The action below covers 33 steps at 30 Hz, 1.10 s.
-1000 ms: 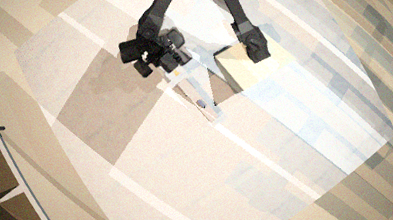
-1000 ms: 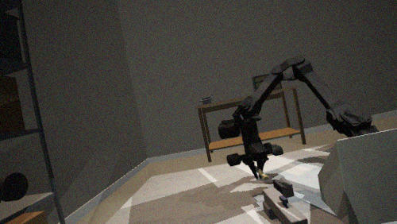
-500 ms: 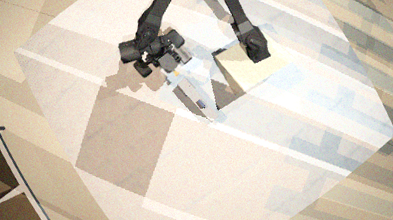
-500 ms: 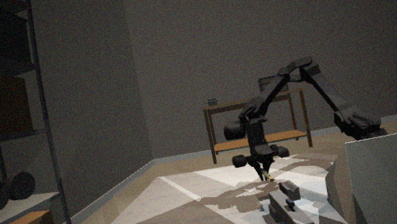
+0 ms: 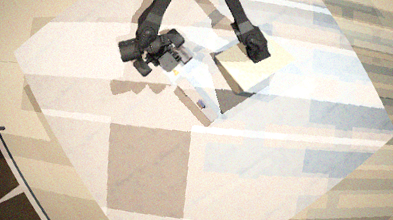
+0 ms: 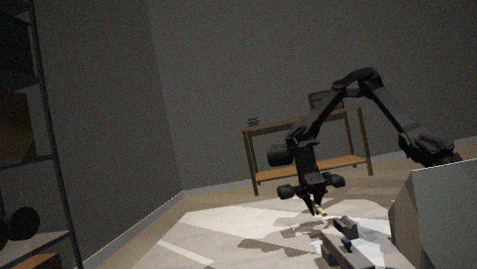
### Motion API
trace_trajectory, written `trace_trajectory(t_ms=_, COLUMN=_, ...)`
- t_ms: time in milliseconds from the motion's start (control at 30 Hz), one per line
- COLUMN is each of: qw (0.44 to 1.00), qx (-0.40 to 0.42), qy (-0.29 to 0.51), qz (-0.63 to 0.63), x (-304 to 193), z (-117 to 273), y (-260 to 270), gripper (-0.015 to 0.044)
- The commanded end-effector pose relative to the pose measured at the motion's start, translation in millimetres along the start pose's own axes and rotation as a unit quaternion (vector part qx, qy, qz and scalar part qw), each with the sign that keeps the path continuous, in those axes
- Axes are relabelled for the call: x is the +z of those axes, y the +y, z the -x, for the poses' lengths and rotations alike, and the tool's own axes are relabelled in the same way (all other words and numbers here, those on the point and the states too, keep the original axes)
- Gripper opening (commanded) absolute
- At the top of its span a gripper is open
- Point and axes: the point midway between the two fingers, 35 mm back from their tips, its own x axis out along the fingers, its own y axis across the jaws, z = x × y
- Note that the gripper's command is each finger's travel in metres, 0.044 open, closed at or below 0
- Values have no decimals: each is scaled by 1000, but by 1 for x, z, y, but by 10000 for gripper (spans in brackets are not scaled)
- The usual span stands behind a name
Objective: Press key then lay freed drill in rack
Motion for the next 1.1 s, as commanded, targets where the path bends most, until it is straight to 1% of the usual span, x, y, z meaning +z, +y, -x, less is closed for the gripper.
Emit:
trace_trajectory(t_ms=0, qw=1000, qx=1, qy=1, qz=1, x=-2, z=-1, y=8, gripper=0)
trace_trajectory(t_ms=1067, qw=1000, qx=2, qy=2, qz=1, x=-17, z=-4, y=60, gripper=0)
